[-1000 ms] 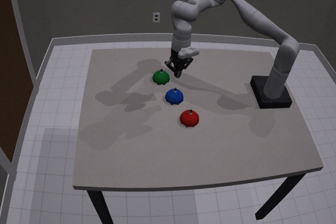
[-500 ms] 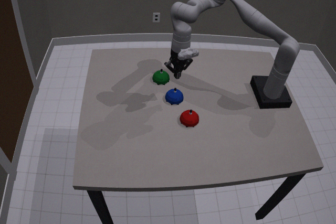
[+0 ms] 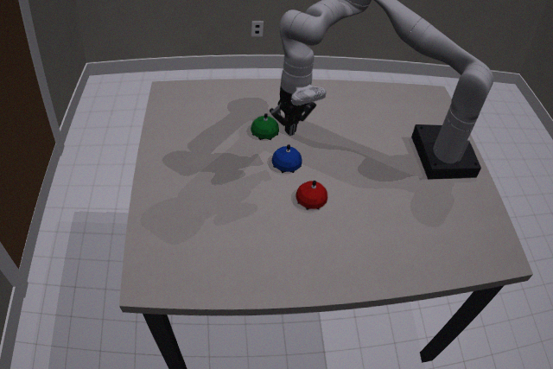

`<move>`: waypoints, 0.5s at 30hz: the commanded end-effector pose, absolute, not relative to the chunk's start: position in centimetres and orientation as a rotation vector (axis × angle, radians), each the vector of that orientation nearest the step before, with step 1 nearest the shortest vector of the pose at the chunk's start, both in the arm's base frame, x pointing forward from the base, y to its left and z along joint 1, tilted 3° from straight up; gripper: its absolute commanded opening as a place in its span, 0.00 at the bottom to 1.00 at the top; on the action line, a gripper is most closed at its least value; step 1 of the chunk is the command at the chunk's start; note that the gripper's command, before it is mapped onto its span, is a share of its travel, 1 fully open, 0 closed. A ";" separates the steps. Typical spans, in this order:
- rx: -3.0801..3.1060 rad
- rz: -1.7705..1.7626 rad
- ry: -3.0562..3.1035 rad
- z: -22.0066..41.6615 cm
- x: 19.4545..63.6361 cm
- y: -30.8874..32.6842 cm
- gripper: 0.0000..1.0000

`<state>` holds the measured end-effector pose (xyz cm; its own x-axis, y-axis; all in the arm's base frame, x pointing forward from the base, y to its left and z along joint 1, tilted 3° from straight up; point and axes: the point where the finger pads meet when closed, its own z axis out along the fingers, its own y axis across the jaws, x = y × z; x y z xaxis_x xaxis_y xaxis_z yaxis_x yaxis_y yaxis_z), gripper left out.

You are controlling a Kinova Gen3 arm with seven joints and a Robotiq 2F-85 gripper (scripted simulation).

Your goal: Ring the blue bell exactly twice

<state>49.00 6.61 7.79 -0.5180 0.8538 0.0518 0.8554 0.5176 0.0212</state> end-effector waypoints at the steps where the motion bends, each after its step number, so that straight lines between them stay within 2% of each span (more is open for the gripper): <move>1: -1.521 -0.068 -2.704 7.2 48.9 6.7 0.00; 15: -1.521 -0.068 -2.704 5.2 49.0 6.8 0.00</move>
